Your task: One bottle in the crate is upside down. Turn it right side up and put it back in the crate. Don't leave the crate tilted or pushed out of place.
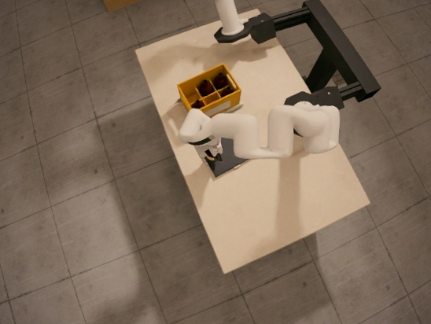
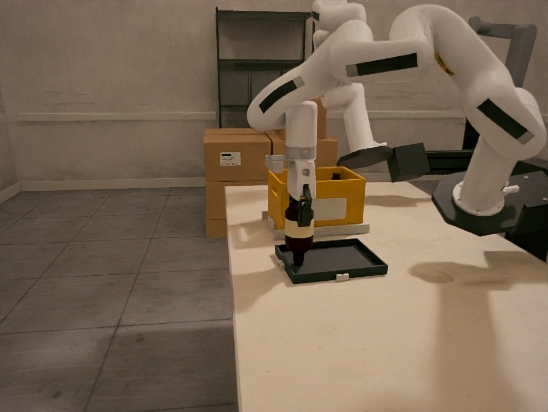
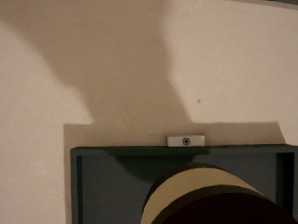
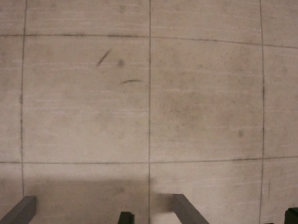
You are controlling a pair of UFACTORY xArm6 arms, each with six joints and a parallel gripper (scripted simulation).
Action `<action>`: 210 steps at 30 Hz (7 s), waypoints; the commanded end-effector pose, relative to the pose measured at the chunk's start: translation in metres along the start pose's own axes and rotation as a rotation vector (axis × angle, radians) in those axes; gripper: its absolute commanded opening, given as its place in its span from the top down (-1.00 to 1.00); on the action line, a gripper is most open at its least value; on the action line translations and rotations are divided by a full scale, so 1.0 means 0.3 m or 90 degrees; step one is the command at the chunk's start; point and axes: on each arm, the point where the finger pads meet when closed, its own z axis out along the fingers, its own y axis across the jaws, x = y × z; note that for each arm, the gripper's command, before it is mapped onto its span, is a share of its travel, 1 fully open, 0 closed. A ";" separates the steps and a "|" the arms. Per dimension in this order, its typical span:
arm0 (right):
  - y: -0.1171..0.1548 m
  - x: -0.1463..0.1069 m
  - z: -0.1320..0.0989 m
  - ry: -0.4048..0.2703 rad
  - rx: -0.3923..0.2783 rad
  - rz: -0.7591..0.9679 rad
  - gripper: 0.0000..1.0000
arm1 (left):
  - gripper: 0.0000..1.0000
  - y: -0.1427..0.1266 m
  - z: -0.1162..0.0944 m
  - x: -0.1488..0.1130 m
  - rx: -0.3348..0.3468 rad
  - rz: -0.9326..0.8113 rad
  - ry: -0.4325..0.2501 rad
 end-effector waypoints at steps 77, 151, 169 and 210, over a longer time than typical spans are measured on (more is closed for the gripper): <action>0.000 0.003 -0.006 0.003 0.000 0.000 -1.00 | -0.72 0.001 -0.005 0.004 -0.001 0.000 0.002; 0.000 0.003 -0.006 0.003 0.000 0.000 -1.00 | -0.72 0.002 0.009 -0.142 -0.001 0.000 0.002; 0.000 0.003 -0.006 0.003 0.000 0.000 -1.00 | -0.72 0.002 0.048 -0.252 -0.001 0.000 0.002; 0.000 0.003 -0.006 0.003 0.000 0.000 -1.00 | -0.72 0.002 0.218 -0.437 -0.001 -0.001 0.002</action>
